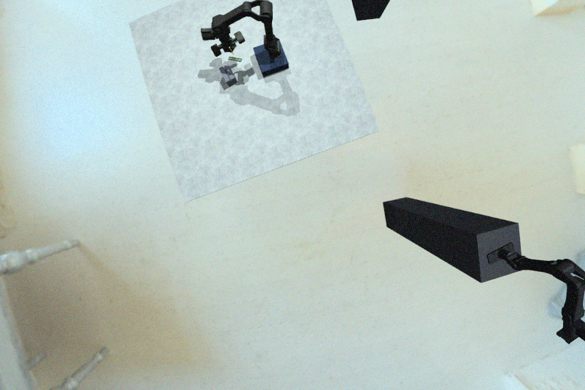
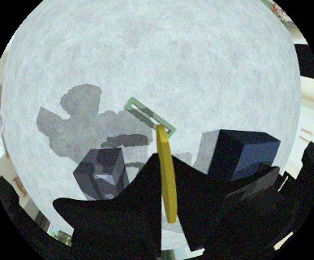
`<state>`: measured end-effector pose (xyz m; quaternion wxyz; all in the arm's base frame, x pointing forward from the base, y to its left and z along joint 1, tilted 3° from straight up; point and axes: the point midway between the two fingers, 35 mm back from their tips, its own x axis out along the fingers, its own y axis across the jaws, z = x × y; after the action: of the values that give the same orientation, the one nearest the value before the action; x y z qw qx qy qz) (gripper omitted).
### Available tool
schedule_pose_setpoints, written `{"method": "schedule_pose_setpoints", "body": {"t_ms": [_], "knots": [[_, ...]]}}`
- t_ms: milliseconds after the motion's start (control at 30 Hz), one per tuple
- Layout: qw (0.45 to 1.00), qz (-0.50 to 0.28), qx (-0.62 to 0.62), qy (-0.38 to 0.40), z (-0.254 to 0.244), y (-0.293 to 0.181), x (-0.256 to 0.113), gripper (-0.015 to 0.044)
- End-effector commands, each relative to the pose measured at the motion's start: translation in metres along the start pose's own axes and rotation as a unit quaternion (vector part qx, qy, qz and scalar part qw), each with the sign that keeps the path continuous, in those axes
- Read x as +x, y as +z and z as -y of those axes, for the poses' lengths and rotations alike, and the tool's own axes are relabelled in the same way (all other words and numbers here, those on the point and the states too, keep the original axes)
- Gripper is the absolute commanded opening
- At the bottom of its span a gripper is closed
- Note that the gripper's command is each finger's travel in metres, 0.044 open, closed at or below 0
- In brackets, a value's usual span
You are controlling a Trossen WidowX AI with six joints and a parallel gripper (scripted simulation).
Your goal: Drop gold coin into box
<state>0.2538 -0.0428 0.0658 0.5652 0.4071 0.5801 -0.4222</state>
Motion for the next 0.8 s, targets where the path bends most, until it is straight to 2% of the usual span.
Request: {"method": "schedule_pose_setpoints", "body": {"t_ms": [0,767], "knots": [[1.000,0.000,0.006,0.001,-0.002,-0.002,-0.001,0.0000],[1.000,-0.002,0.006,0.003,-0.046,-0.036,-0.003,0.0000]]}}
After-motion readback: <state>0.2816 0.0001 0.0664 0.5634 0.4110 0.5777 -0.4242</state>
